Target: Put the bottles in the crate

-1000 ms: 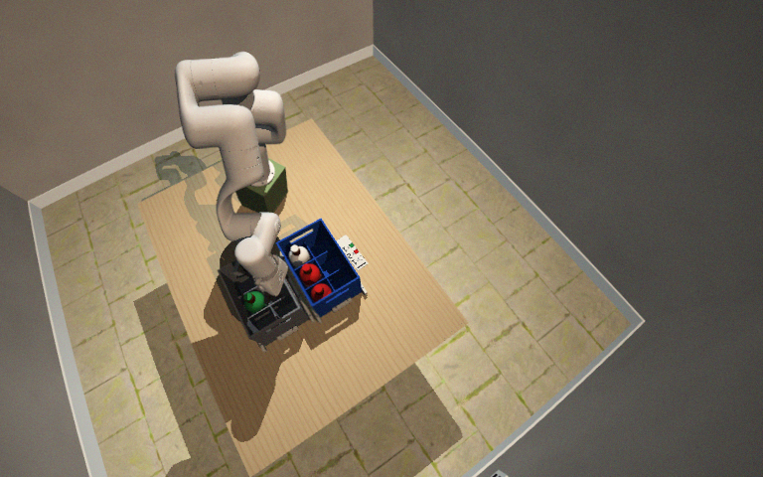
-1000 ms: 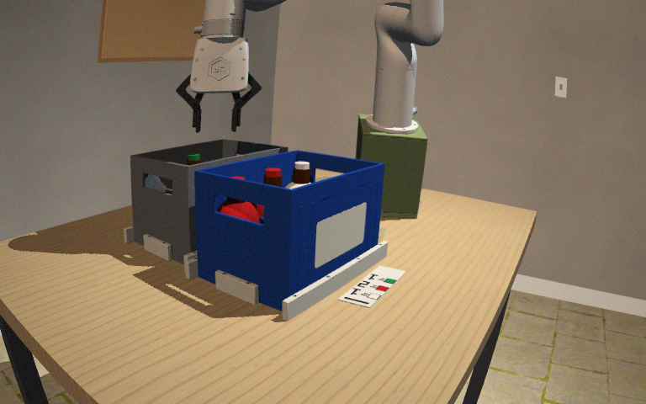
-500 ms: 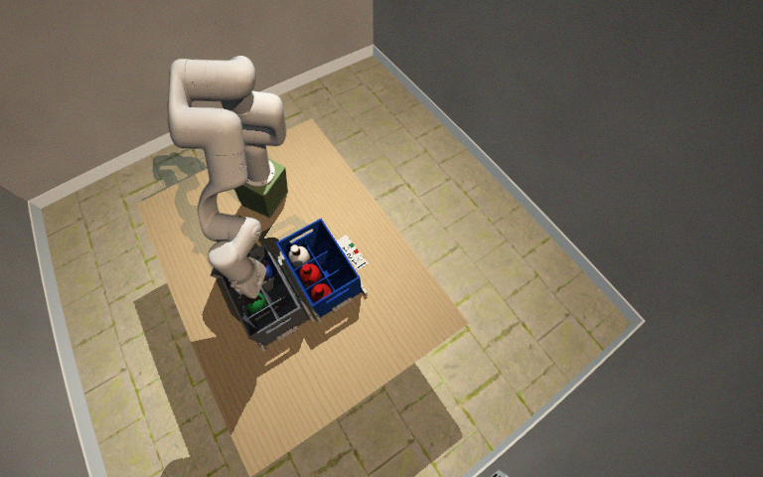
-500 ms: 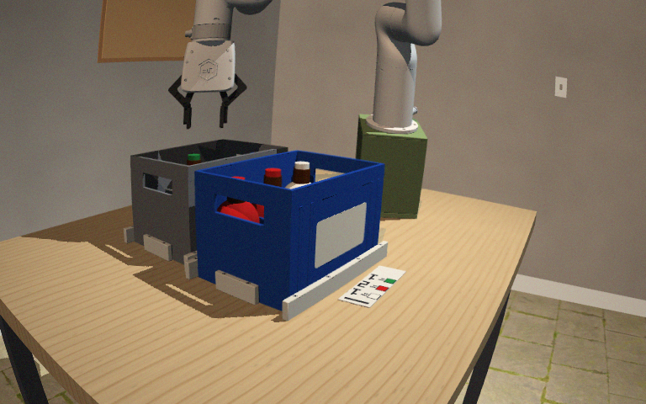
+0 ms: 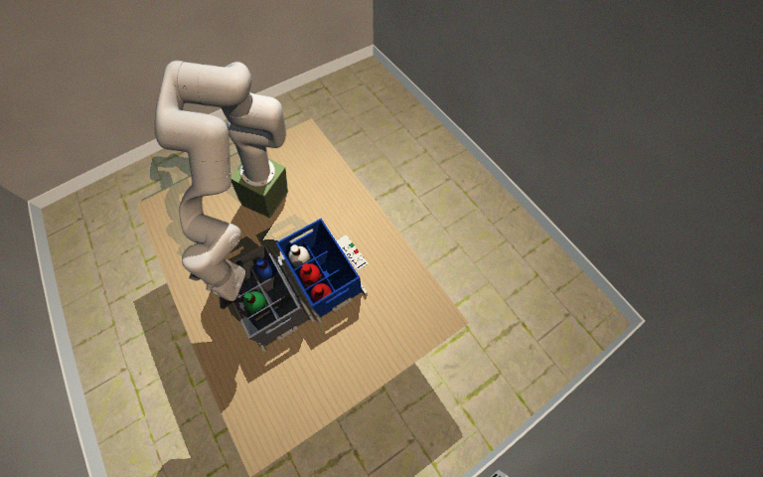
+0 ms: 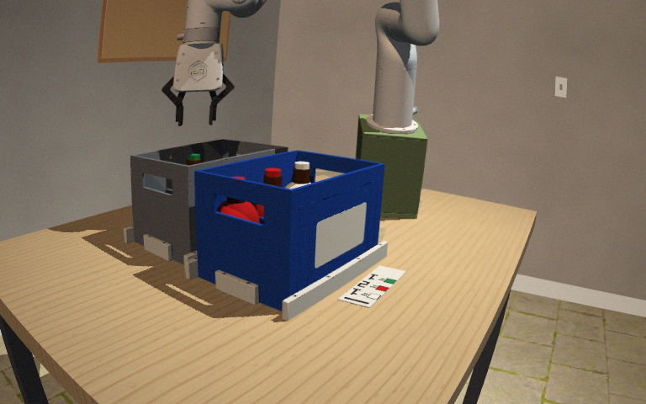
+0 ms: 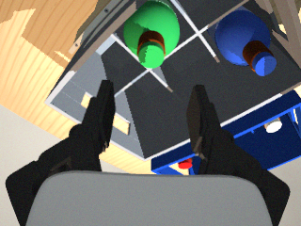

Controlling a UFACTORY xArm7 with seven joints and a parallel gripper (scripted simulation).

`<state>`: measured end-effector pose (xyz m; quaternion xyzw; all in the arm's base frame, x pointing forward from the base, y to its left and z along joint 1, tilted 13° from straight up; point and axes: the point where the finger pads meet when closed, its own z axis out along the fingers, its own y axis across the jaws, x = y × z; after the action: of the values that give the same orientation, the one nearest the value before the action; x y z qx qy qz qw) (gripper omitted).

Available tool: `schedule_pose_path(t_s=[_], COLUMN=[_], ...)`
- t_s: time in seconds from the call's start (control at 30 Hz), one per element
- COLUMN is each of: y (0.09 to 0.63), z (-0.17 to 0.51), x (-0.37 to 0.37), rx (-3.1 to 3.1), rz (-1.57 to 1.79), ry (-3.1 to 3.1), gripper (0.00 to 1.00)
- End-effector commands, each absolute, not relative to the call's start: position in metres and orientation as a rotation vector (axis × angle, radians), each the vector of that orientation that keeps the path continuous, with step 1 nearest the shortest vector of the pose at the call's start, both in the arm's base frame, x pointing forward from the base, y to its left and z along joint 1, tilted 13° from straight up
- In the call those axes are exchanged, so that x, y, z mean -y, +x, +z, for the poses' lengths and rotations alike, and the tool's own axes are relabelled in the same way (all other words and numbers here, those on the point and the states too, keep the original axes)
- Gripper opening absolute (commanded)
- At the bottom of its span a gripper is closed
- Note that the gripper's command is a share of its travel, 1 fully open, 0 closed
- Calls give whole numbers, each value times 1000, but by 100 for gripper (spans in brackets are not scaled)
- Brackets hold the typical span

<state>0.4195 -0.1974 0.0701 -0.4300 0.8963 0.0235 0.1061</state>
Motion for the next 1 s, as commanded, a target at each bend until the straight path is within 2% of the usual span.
schedule_pose_path(t_s=[0.0, 0.97], y=[419, 424], z=[71, 46], x=[202, 199], rx=[-2638, -2638], rz=[65, 65], ry=[-1265, -1265], gripper=[65, 65])
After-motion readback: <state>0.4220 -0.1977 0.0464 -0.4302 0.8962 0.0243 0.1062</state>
